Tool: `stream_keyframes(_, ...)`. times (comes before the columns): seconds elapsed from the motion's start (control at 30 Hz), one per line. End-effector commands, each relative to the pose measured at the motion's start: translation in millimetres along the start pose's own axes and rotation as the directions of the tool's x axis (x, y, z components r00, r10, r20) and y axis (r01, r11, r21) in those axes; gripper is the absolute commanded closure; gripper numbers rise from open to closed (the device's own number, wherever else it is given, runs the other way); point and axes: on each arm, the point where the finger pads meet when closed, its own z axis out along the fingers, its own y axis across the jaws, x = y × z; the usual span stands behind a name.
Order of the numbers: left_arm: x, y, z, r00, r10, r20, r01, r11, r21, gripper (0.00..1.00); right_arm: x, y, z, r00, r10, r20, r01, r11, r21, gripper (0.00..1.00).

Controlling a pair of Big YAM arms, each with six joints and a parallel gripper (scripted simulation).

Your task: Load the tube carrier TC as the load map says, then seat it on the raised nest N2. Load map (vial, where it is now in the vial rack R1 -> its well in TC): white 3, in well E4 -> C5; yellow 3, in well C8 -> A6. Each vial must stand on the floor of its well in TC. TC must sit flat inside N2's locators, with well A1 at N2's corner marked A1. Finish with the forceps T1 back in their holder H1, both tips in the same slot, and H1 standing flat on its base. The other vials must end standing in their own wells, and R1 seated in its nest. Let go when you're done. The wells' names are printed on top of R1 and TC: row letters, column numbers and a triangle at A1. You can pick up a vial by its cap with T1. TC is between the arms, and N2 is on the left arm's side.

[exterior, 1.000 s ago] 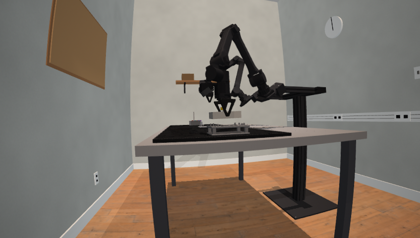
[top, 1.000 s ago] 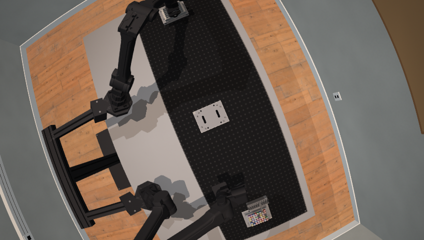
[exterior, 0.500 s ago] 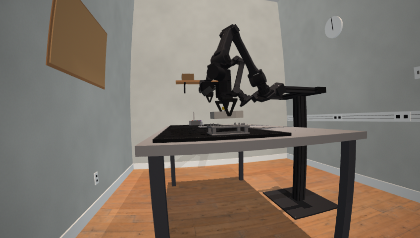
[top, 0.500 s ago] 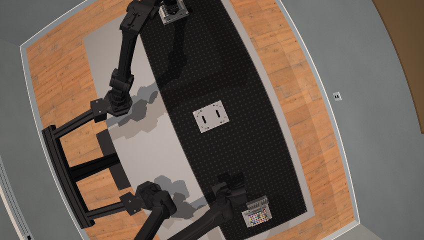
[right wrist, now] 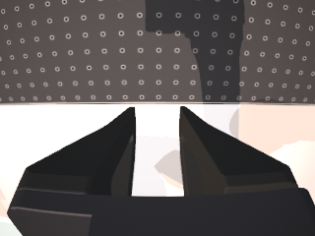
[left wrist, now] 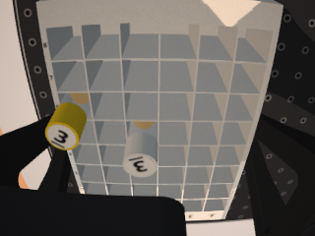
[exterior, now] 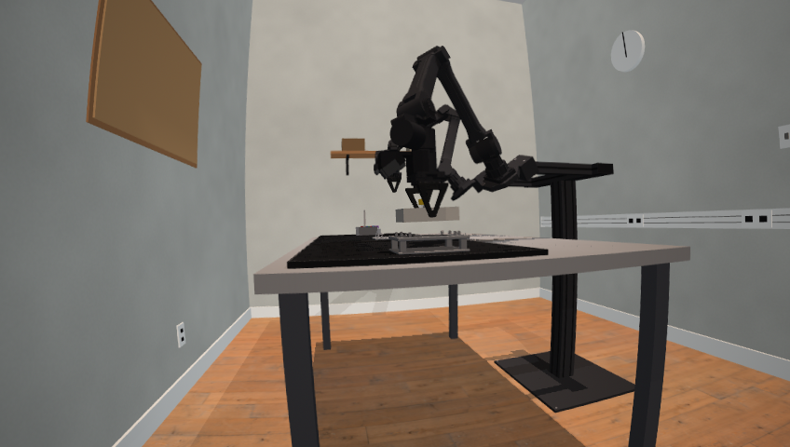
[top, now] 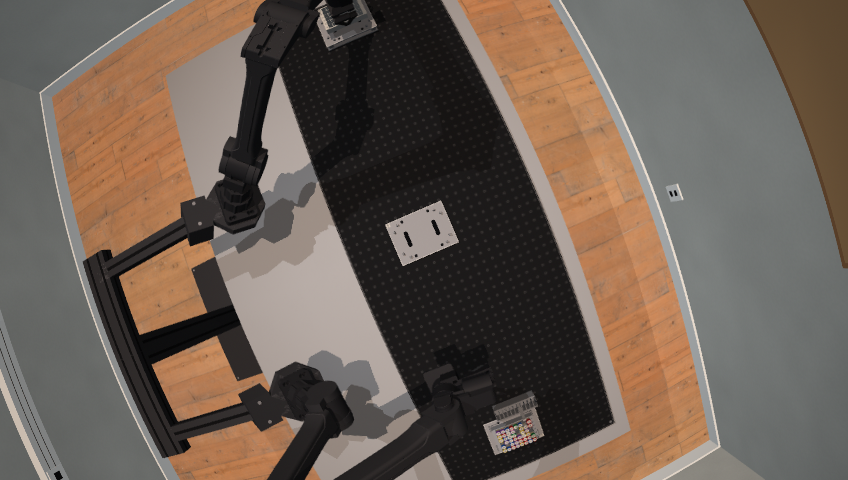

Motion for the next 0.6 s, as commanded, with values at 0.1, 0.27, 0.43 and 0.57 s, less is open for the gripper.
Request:
stream_keyframes(0.1,-37.5,17.4,-33.8,0.996,0.048,0.072,-0.043,0.997,-0.069,1.0,-10.2,-3.2,-7.5,1.0,0.015,0.019,-0.015,1.0,0.003,0.76)
stream_keyframes(0.27,-35.4,16.7,-33.9,0.997,0.043,0.072,-0.038,0.997,-0.07,1.0,-10.2,-3.2,-7.5,1.0,0.015,0.019,-0.015,1.0,0.003,0.76)
stream_keyframes(0.43,-20.1,3.6,-22.4,0.998,0.032,0.049,-0.029,0.999,-0.044,1.0,-10.2,-3.2,-7.5,1.0,0.015,0.019,-0.015,1.0,0.003,0.76)
stream_keyframes(0.57,-14.7,1.0,-20.4,0.999,0.026,0.042,-0.024,0.999,-0.039,1.0,-10.2,-3.2,-7.5,1.0,0.015,0.019,-0.015,1.0,0.003,0.76)
